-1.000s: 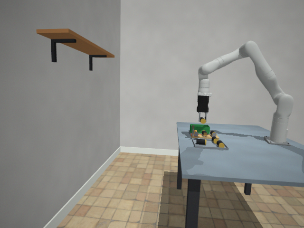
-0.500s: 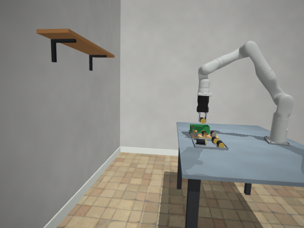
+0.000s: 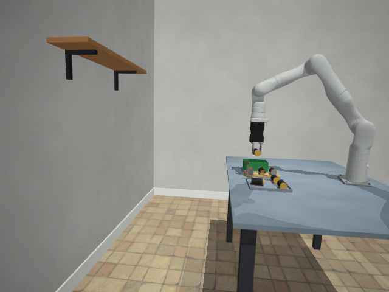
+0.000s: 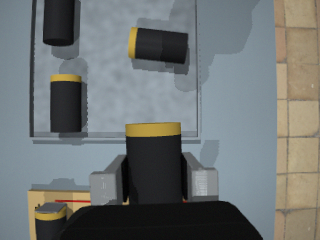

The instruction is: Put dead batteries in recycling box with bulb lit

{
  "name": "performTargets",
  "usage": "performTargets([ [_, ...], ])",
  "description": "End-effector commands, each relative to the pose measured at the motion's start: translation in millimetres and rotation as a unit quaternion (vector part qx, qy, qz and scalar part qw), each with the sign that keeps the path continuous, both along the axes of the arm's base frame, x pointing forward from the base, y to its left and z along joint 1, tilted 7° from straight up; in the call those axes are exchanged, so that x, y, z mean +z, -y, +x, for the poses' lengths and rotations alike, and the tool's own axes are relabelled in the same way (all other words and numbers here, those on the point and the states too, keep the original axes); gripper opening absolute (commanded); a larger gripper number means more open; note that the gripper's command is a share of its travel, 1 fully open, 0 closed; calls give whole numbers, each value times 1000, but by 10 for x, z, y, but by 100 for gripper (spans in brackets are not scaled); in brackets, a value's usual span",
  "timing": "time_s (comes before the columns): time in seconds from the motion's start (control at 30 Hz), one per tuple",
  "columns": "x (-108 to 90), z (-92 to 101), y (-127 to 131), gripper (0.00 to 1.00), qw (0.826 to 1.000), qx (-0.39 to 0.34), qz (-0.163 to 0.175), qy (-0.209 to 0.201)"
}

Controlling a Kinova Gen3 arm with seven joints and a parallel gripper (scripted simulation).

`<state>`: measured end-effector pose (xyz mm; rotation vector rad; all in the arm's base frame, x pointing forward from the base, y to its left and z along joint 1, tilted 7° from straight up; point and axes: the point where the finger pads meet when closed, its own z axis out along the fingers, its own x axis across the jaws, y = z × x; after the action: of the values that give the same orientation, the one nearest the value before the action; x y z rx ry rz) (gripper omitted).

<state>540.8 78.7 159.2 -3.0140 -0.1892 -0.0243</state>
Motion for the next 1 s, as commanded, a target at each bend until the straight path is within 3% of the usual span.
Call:
performTargets([
  [0.0, -47, 96, 386, 57, 1000, -17, 0, -1],
  [0.37, -115, 219, 953, 57, 1000, -17, 0, -1],
  [0.97, -117, 222, 970, 57, 1000, -18, 0, -1],
])
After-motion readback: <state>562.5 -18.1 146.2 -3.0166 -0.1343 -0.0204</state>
